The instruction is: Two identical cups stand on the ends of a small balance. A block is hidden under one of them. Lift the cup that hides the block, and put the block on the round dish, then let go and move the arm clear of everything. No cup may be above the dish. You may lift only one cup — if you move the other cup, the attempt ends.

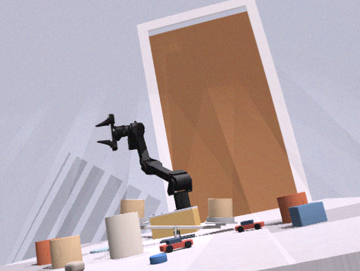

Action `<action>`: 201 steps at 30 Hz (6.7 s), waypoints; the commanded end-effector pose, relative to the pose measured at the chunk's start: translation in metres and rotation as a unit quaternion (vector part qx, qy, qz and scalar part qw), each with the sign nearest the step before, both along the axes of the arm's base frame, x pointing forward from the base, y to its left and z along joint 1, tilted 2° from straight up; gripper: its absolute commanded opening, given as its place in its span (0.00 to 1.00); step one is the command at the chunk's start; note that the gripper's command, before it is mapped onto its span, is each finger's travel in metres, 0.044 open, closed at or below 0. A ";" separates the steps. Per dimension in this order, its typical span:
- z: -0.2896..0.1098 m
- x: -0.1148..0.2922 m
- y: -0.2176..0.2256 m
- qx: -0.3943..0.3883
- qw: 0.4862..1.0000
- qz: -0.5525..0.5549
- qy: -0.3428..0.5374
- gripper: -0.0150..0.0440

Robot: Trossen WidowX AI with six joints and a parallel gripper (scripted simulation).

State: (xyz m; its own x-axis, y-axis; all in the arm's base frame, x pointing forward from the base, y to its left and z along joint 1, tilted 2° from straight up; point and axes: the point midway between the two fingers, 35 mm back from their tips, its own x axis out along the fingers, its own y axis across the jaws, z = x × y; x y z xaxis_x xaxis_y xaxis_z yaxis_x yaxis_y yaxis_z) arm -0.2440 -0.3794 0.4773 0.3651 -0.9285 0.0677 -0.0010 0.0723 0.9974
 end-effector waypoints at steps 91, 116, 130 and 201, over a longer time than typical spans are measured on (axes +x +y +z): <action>0.000 0.392 0.361 -0.678 0.553 0.162 0.456 1.00; -0.213 0.432 0.385 -0.548 0.408 0.468 0.560 1.00; -0.297 0.409 0.392 -0.427 0.358 0.585 0.588 1.00; -0.414 0.512 0.543 0.364 0.553 0.421 0.620 1.00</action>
